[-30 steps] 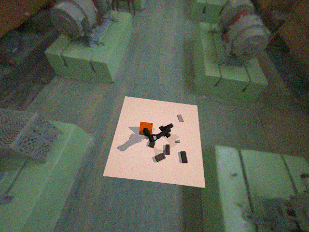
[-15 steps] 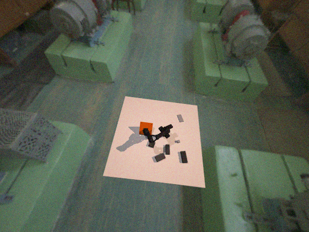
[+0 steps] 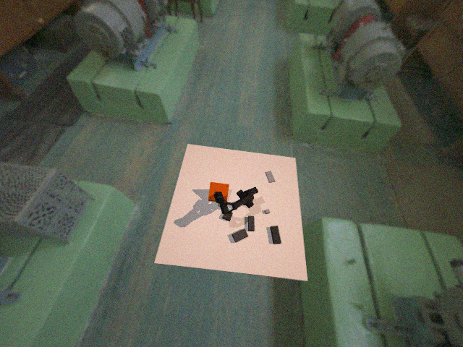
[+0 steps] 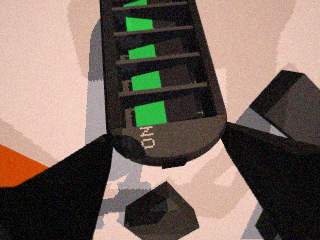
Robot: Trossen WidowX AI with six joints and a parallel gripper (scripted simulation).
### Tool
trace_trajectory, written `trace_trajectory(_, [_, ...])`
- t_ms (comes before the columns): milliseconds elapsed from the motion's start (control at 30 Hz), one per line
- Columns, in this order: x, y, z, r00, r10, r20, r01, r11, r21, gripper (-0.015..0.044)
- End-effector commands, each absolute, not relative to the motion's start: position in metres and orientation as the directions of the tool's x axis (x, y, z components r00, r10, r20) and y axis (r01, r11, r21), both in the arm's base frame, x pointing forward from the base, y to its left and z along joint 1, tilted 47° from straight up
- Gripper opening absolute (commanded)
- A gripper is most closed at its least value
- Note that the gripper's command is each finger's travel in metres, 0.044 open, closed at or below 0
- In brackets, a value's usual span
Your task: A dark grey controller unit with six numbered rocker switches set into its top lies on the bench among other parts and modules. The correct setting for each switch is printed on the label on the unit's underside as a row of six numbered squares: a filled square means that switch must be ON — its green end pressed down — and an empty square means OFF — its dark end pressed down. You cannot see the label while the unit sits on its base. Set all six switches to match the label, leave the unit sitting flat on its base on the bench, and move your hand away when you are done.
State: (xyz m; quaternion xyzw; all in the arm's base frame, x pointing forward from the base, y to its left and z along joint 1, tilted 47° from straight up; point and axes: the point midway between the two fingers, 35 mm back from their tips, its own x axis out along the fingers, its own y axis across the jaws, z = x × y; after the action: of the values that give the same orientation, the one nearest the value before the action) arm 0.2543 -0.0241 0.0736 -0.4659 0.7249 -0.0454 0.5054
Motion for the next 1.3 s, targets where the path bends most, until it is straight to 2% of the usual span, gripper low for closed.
trace_trajectory(0, [0.252, -0.029, 0.067, -0.066, -0.72, -0.691, -0.629, 0.568, -0.531, 0.0338])
trace_trajectory(1267, [0.236, -0.053, 0.061, -0.066, -0.721, -0.69, -0.629, 0.567, -0.532, 0.0338])
